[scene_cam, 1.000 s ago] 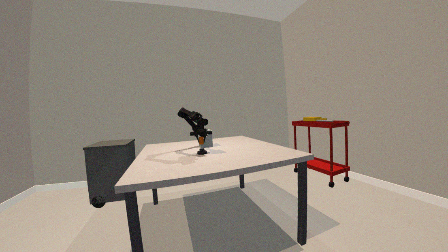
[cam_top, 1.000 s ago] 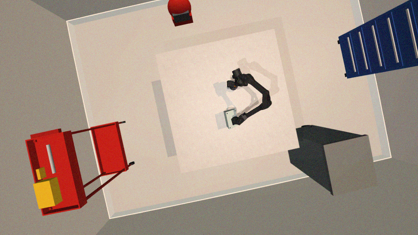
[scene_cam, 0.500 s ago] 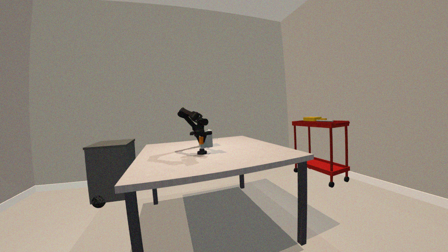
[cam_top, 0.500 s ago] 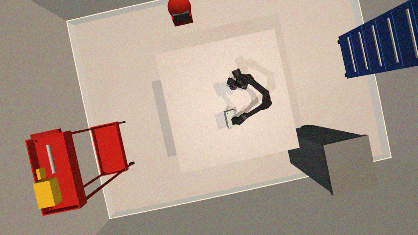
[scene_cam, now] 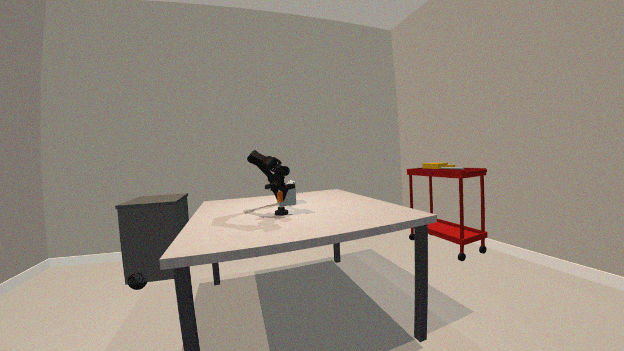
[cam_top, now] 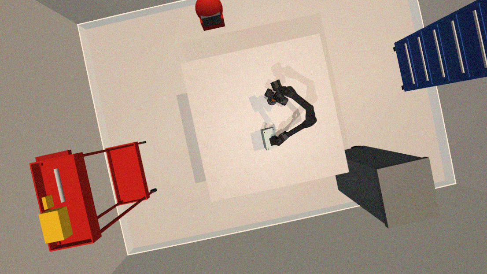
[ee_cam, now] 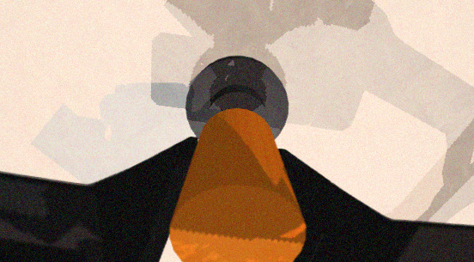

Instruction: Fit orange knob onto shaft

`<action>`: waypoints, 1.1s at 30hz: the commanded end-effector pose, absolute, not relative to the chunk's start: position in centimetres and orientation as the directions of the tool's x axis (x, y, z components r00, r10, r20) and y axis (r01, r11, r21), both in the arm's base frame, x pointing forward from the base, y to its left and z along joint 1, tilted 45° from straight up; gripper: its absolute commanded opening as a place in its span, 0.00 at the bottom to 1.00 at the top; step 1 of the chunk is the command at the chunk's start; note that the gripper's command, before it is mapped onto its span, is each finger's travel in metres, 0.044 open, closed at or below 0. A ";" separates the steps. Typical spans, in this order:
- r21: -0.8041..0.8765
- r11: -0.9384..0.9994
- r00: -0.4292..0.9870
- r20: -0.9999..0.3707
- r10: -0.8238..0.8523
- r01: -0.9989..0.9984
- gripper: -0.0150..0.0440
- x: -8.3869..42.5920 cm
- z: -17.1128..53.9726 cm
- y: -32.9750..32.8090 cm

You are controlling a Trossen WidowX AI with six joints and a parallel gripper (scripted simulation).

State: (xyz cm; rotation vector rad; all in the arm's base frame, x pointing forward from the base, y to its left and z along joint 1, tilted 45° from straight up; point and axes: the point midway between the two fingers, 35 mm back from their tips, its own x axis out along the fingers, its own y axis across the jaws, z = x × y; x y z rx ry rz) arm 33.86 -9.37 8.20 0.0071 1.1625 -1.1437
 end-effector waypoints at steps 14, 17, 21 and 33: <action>-0.528 0.473 -0.062 -0.711 -0.701 0.705 0.25 33.7 7.0 -10.3; -0.528 0.473 -0.062 -0.711 -0.701 0.705 0.25 33.6 6.9 -10.3; -0.528 0.473 -0.062 -0.711 -0.701 0.705 0.25 33.5 7.0 -10.4; -0.528 0.473 -0.062 -0.711 -0.701 0.705 0.25 33.6 6.9 -10.6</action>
